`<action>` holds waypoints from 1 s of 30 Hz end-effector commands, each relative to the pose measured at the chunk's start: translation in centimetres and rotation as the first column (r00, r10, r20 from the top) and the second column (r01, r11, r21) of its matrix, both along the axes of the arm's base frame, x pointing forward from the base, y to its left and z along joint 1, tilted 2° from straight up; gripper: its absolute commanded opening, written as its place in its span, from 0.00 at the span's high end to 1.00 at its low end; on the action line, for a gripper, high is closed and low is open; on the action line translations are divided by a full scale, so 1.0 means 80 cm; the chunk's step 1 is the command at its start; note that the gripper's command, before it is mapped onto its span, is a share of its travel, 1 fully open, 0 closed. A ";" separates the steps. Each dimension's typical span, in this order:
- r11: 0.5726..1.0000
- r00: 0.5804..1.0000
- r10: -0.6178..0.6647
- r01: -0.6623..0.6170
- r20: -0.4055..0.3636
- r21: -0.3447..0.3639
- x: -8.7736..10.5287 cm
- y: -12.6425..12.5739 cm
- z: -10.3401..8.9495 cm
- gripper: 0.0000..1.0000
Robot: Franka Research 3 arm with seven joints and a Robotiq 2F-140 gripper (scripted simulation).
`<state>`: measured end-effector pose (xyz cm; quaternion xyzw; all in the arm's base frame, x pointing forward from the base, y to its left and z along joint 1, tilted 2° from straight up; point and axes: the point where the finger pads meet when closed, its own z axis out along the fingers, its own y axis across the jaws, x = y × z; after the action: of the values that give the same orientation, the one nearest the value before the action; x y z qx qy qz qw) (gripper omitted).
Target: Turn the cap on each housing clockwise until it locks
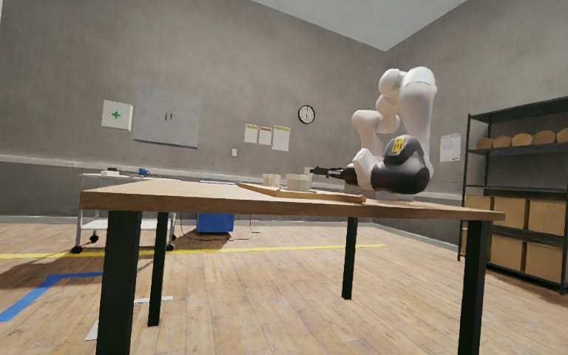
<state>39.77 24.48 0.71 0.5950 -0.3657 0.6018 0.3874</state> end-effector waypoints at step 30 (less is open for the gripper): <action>1.000 1.000 -0.003 0.003 -0.003 -0.007 -0.025 0.044 -0.001 0.64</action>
<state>38.06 28.01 0.60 0.5943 -0.3668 0.6027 0.3860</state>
